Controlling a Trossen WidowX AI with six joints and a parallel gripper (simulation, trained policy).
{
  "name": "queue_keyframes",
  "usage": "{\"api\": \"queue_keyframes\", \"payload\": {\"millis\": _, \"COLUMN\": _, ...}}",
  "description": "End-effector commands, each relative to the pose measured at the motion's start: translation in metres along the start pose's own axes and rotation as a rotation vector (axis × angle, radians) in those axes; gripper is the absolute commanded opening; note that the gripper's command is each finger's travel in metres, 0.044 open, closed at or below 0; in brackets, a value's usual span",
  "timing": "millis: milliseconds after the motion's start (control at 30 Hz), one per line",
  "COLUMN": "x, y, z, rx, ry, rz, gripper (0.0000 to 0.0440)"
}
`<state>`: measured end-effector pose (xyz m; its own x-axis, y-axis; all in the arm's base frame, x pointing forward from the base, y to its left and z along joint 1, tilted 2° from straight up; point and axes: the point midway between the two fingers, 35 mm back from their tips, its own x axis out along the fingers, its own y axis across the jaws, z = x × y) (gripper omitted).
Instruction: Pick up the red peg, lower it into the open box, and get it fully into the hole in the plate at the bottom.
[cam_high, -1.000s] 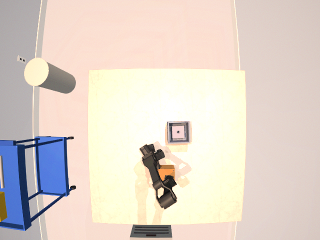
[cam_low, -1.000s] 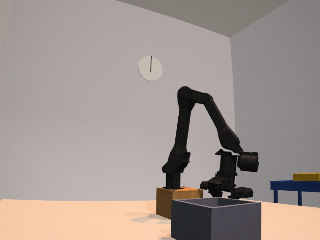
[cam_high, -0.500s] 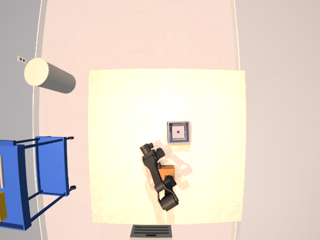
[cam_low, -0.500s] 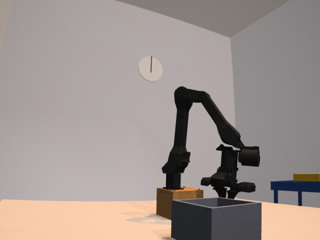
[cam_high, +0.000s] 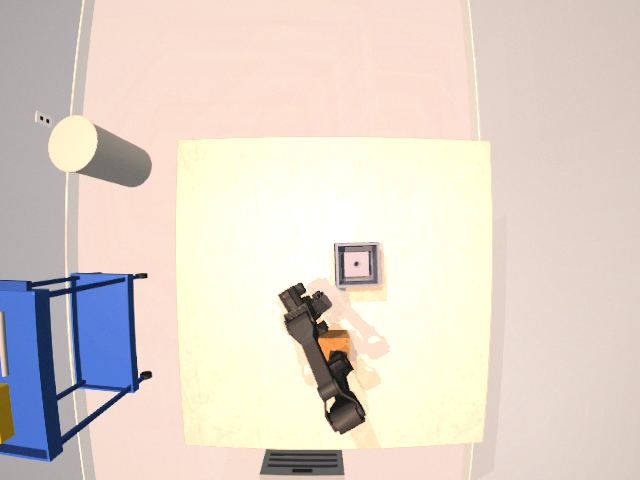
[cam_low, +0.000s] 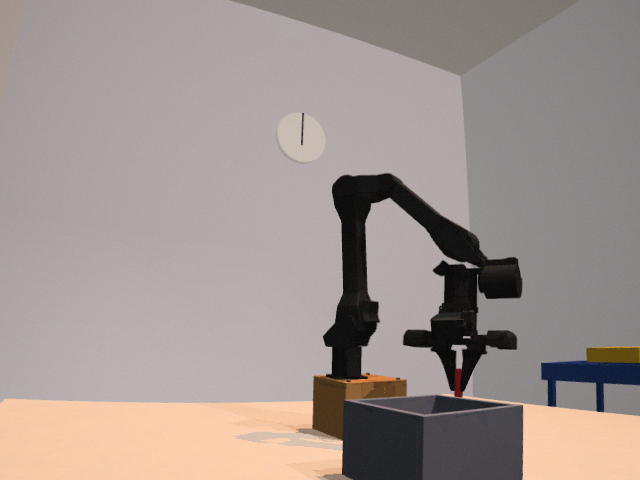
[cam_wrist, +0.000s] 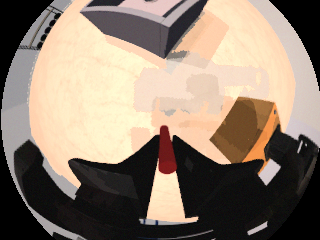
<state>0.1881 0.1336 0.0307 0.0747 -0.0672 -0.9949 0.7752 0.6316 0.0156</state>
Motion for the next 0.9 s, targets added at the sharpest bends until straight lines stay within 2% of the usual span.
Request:
{"api": "queue_keyframes", "payload": {"millis": 0, "x": -0.016, "y": 0.008, "z": 0.011, "rx": -0.026, "ry": -0.030, "rz": 0.033, "gripper": 0.0001}}
{"api": "queue_keyframes", "payload": {"millis": 433, "x": -0.063, "y": 0.034, "z": 0.060, "rx": -0.041, "ry": -0.117, "rz": 0.104, "gripper": 0.0000}}
{"api": "queue_keyframes", "payload": {"millis": 867, "x": -0.071, "y": 0.035, "z": 0.121, "rx": 0.043, "ry": -0.148, "rz": 0.100, "gripper": 0.0000}}
